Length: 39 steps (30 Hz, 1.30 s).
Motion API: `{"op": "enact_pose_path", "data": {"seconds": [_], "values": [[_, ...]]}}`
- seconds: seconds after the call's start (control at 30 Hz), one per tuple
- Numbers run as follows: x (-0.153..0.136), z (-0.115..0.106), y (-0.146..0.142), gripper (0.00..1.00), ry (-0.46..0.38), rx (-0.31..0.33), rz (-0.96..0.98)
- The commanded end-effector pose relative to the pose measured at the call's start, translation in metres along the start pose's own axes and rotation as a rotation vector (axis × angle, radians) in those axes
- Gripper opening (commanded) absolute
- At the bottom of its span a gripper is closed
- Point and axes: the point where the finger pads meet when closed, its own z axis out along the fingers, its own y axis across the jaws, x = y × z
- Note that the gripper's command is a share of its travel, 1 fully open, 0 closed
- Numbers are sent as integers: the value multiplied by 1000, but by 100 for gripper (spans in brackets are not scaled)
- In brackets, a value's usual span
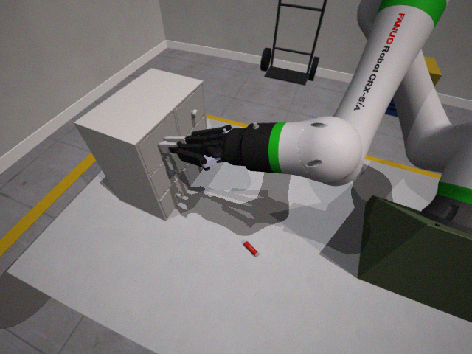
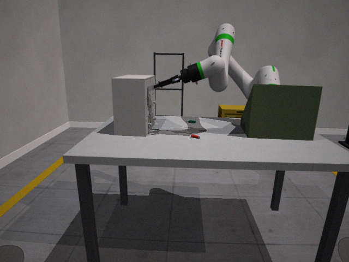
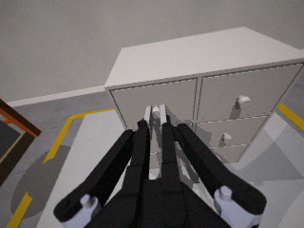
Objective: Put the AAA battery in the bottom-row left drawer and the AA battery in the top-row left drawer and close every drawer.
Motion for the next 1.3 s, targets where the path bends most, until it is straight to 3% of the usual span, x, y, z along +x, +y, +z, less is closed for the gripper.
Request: {"op": "enact_pose_path", "data": {"seconds": [0.0, 1.27], "values": [[0, 0, 0, 8, 0, 0, 0], [-2, -5, 0, 8, 0, 0, 0]]}}
